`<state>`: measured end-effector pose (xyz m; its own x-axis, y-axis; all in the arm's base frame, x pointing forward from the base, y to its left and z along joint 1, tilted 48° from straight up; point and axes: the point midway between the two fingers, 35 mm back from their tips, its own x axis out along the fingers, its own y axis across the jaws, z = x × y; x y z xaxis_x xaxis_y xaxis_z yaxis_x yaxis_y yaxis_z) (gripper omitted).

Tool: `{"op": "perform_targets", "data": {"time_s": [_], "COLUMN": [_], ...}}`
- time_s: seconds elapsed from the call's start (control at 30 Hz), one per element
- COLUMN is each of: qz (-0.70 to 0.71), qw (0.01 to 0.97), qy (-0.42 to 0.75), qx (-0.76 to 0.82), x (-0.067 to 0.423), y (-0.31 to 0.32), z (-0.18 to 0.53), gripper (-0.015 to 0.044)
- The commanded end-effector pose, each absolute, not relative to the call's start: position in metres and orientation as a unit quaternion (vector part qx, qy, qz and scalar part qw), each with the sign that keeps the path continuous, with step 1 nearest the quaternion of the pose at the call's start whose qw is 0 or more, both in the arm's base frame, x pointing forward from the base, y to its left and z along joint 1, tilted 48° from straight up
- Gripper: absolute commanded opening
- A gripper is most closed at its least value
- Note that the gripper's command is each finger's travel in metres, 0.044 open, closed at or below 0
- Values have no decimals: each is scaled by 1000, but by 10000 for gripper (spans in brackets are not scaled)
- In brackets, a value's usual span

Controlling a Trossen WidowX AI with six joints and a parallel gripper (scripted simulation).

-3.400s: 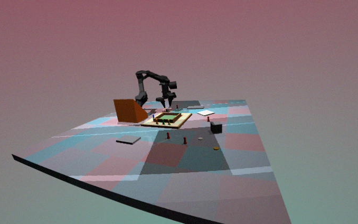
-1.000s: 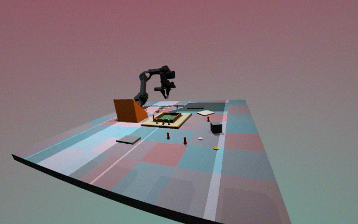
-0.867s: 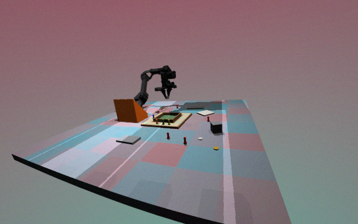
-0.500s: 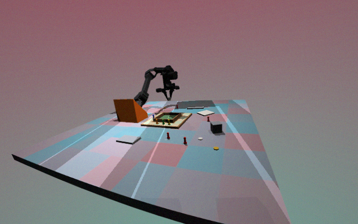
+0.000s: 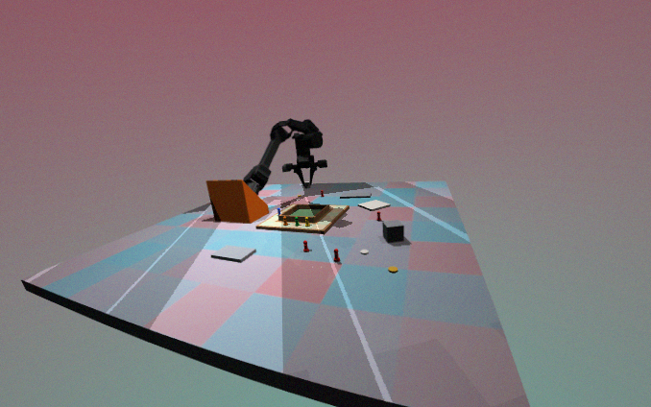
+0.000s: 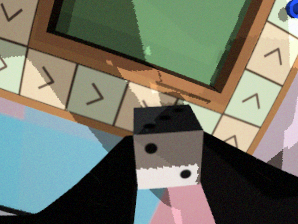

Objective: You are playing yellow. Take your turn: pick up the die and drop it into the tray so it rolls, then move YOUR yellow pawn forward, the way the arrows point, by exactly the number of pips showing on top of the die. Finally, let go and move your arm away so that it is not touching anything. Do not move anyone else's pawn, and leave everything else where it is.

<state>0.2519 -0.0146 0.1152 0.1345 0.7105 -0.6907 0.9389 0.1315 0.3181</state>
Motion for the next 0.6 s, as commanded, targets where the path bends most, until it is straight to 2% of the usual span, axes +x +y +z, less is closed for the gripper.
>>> {"op": "perform_targets", "data": {"time_s": [0.0, 0.57], "qz": [-175, -257], "qw": [366, 262], "qy": [636, 611], "qx": [657, 701], "x": [256, 267], "y": [-26, -57], "z": [99, 36], "gripper": [0, 0]}}
